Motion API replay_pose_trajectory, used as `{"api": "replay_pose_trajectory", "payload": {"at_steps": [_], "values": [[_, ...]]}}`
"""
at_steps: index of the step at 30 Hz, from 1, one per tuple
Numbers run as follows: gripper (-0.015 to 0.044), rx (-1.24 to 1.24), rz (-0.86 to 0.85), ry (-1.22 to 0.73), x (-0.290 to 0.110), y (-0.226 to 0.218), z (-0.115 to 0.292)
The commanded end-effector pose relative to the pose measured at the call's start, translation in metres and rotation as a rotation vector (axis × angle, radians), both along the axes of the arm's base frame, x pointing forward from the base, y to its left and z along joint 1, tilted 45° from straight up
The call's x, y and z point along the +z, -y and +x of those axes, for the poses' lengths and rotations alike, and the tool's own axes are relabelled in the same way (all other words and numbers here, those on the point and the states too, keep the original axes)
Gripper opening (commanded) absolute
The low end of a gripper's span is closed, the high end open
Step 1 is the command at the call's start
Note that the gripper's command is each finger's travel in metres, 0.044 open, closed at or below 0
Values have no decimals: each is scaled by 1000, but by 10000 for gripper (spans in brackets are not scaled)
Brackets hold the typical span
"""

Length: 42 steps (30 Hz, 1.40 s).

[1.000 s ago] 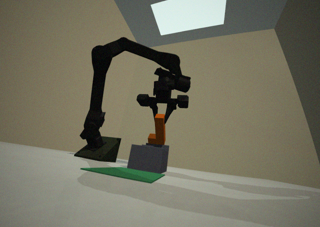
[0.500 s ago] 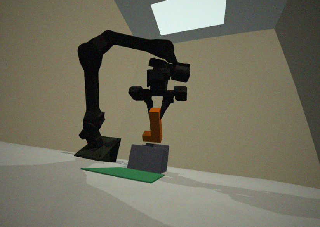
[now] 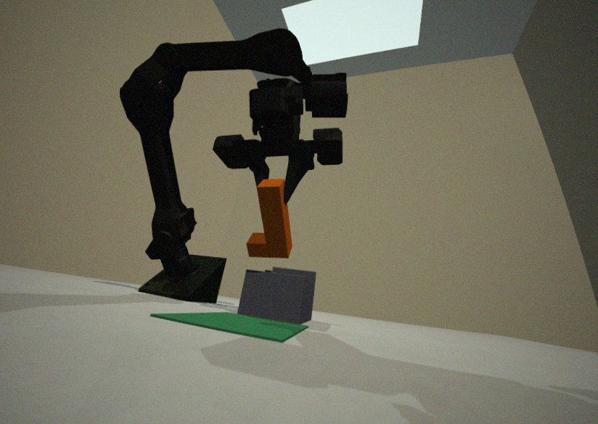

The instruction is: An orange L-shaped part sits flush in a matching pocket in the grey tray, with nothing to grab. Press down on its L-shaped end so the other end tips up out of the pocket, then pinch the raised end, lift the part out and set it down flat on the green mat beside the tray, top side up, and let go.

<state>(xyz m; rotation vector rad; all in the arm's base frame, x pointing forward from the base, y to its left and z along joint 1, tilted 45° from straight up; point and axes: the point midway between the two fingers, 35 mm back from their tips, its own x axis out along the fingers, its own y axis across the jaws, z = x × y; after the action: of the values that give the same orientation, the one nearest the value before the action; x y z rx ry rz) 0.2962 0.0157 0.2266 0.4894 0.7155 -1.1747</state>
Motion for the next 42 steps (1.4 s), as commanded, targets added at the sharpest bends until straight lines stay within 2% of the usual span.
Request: {"api": "replay_pose_trajectory", "payload": {"at_steps": [1,10,42], "values": [[0,13,1,8,18,14,2],[0,9,-1,5,22,22,4],[0,-48,-37,-39,-12,54,14]]}}
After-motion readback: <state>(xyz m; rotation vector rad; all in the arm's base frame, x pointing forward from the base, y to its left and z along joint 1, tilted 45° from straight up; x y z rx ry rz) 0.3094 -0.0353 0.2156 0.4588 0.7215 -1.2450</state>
